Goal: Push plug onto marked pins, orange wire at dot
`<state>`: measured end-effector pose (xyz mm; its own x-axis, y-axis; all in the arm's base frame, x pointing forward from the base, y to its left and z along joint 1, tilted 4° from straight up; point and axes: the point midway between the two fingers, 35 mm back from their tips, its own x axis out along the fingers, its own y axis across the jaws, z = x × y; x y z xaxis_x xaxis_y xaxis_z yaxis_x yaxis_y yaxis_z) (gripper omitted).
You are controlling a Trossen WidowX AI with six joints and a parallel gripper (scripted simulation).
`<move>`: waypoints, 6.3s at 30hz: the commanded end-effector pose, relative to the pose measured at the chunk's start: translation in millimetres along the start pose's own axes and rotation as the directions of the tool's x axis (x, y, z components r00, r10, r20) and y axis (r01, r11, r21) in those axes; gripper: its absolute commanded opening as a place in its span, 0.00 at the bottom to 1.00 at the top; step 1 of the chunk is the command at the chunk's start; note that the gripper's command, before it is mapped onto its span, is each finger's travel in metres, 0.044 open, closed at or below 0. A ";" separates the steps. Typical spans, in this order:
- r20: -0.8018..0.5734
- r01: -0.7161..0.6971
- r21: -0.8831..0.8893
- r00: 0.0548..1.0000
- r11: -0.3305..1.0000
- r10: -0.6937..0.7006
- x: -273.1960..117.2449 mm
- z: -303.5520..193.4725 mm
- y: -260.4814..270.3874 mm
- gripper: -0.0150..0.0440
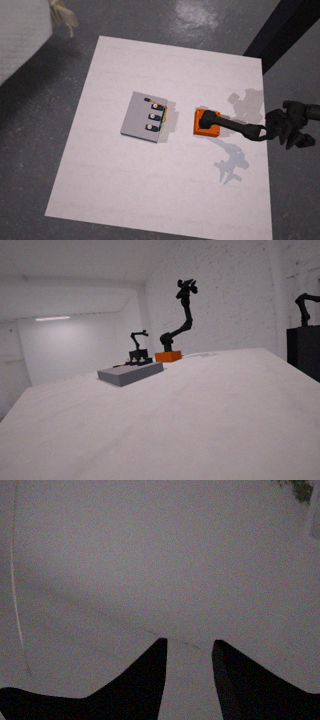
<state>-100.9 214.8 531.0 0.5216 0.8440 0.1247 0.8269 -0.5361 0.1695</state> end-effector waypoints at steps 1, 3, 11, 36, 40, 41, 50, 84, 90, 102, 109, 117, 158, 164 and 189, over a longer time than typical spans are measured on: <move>-0.009 -0.010 0.030 1.000 0.999 0.010 0.2 -1.4 6.8 0.45; -0.013 -0.013 0.046 1.000 0.999 0.013 0.0 -2.1 9.7 0.45; -0.046 -0.033 0.162 0.998 0.986 0.041 -1.3 -6.8 32.2 0.45; -0.125 -0.069 0.415 0.983 0.907 0.132 -3.5 -14.9 85.4 0.45; -0.127 -0.068 0.424 0.983 0.903 0.134 -3.8 -14.9 86.9 0.45; -0.128 -0.068 0.430 0.982 0.900 0.136 -3.9 -14.9 88.0 0.45; -0.147 -0.065 0.530 0.975 0.845 0.167 -4.0 -14.6 109.1 0.45; -0.199 0.041 0.910 0.916 0.413 0.349 -2.1 7.3 216.9 0.45; -0.201 0.075 0.945 0.902 0.318 0.382 -1.3 14.7 234.8 0.45; -0.194 0.154 0.980 0.874 0.123 0.446 0.9 32.6 269.1 0.45; -0.185 0.206 0.978 0.856 0.010 0.482 2.4 44.8 288.0 0.45; -0.171 0.271 0.955 0.834 -0.119 0.525 4.5 61.1 309.2 0.45; -0.029 0.620 0.539 0.691 -0.571 0.723 13.1 169.6 393.5 0.45; -0.001 0.668 0.448 0.665 -0.594 0.747 13.5 188.5 401.9 0.45; 0.139 0.839 0.032 0.535 -0.544 0.833 10.6 277.1 424.1 0.45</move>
<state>309.4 1.7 345.8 0.9950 0.0254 0.0962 -0.0190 0.9976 -0.0668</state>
